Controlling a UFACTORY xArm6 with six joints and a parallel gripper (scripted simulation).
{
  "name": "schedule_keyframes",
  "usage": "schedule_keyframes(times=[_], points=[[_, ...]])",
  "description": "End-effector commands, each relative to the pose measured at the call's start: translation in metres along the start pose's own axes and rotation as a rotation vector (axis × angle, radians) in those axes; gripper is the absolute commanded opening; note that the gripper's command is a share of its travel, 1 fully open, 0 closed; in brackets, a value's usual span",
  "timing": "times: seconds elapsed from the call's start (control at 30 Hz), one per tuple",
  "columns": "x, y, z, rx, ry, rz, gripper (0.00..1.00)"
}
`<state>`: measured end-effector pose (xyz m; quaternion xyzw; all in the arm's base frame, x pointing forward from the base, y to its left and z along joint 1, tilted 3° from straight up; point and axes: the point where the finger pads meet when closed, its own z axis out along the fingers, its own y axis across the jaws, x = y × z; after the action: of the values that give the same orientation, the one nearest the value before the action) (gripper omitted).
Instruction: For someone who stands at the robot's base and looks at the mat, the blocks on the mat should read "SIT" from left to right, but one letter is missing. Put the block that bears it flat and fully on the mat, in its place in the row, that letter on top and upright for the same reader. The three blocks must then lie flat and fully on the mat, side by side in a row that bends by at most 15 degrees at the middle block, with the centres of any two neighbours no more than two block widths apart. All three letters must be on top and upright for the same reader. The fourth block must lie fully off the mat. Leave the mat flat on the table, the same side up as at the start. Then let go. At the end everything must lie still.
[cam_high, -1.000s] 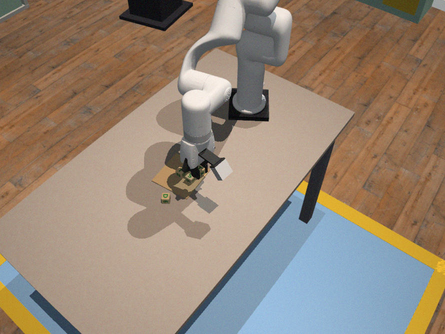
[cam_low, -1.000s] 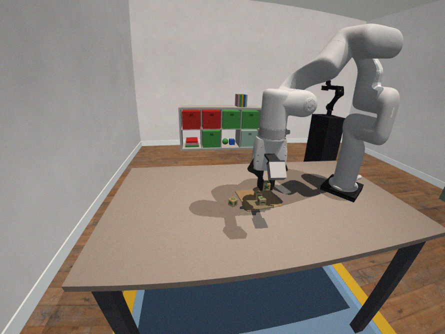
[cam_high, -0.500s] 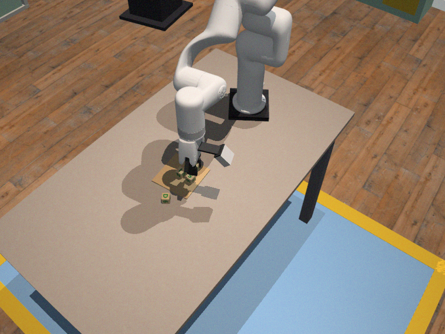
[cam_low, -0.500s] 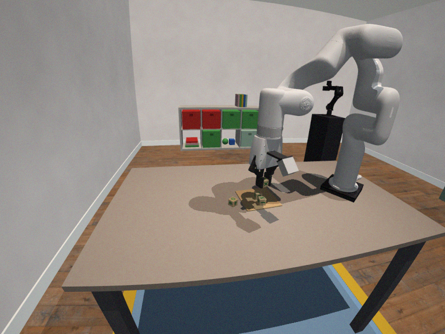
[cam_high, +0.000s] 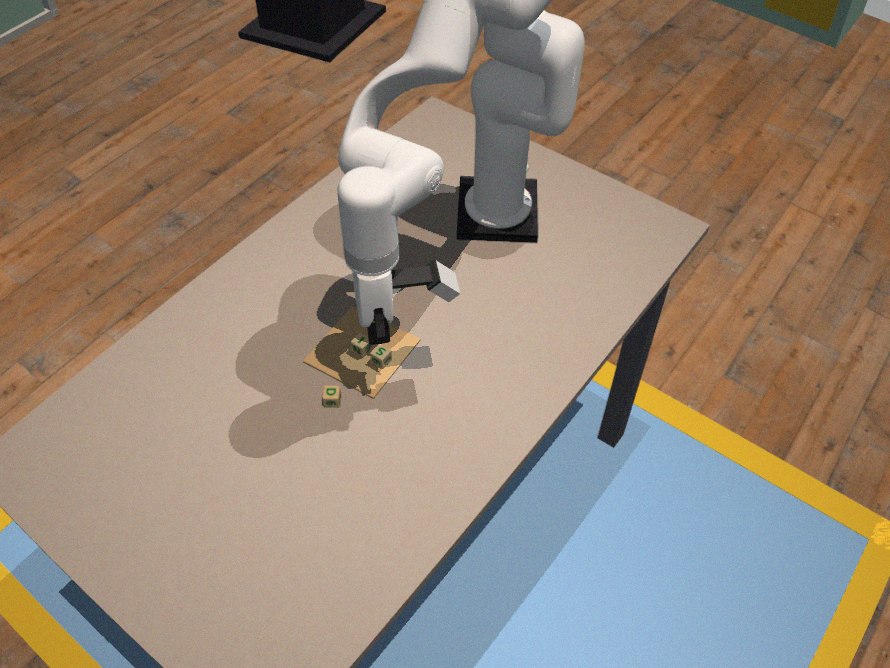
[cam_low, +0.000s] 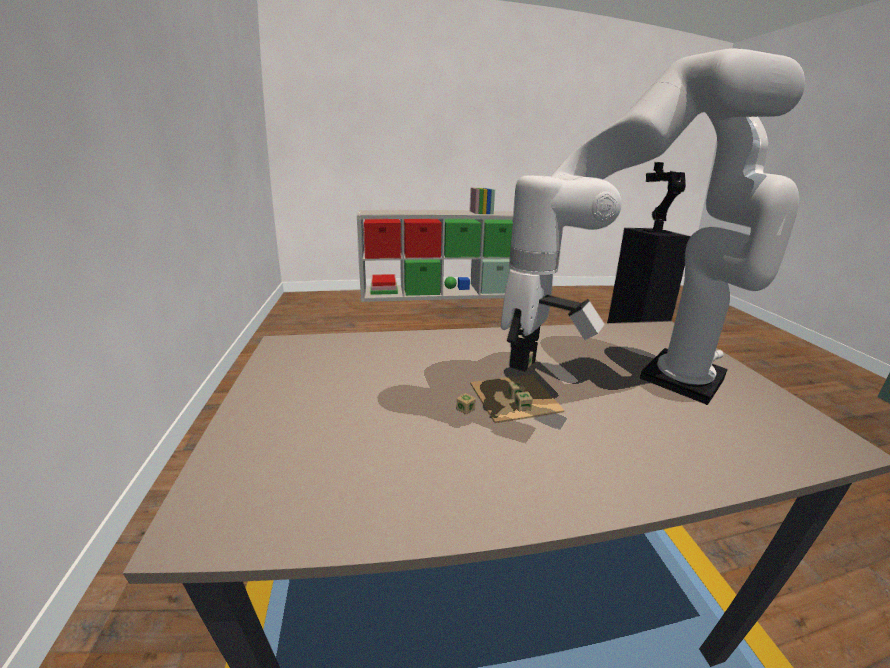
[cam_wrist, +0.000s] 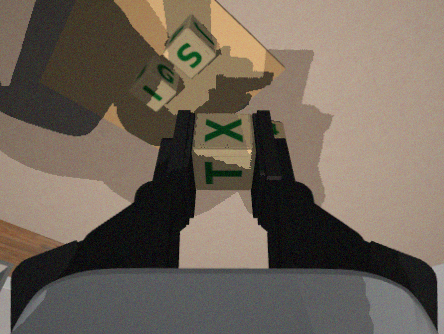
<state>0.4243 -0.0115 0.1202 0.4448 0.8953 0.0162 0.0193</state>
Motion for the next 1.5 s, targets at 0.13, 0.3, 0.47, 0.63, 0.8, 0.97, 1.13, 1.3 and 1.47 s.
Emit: schedule_keyframes(times=[0.13,0.3,0.47,0.63,0.8,0.97,1.13,1.3,1.47], points=[[-0.006,-0.006,-0.002,-0.011,0.006,-0.204,0.21],[-0.012,-0.012,-0.002,-0.012,0.005,-0.4,0.21],[-0.016,-0.018,-0.002,-0.013,0.004,-0.565,0.21],[-0.02,-0.024,-0.002,-0.013,0.003,-0.73,0.21],[-0.024,-0.029,-0.002,-0.014,0.002,-0.864,0.21],[-0.028,-0.035,-0.002,-0.014,0.001,-1.026,0.21],[-0.032,-0.041,-0.002,-0.015,0.0,-1.19,0.21],[-0.035,-0.045,-0.002,-0.015,-0.001,-1.319,0.21],[-0.038,-0.052,-0.002,-0.015,-0.003,-1.484,0.21]])
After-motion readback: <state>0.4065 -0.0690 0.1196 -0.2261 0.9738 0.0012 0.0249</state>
